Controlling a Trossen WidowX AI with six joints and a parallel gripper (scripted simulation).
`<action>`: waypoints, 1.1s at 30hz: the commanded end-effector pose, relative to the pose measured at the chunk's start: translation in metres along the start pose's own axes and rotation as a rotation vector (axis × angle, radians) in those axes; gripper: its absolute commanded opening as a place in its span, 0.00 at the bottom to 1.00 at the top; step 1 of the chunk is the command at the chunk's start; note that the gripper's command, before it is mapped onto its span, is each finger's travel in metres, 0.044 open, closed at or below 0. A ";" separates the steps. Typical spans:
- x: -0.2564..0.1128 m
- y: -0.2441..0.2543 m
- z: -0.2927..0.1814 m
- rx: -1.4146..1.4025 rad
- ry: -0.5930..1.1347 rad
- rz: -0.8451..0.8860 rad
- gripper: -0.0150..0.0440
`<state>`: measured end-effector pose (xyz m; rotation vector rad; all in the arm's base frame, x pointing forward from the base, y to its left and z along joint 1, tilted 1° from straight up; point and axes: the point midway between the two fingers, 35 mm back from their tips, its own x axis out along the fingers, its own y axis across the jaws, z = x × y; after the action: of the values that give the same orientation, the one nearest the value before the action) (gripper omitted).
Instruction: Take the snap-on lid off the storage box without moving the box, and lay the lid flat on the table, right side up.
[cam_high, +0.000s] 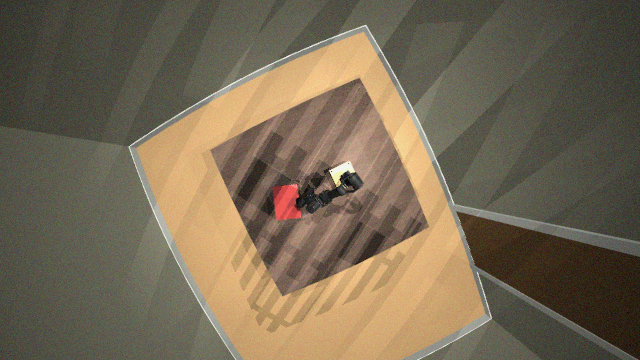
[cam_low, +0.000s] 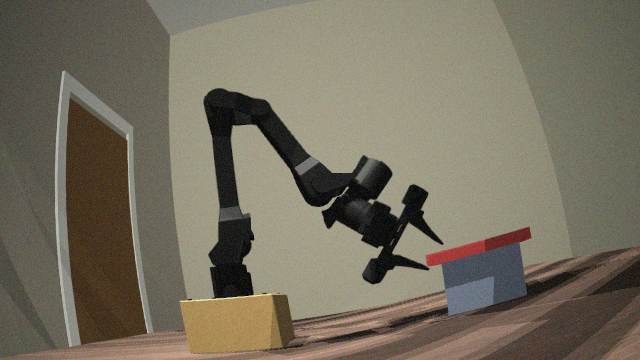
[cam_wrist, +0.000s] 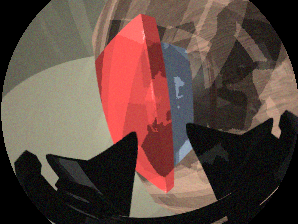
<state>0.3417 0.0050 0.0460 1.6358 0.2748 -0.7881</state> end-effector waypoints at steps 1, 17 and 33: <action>0.008 0.002 -0.001 -0.003 0.005 0.005 0.65; 0.014 0.001 0.000 -0.002 0.005 0.006 0.51; 0.013 0.002 0.001 0.003 0.001 0.009 0.25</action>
<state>0.3524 0.0007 0.0389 1.6393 0.2673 -0.7814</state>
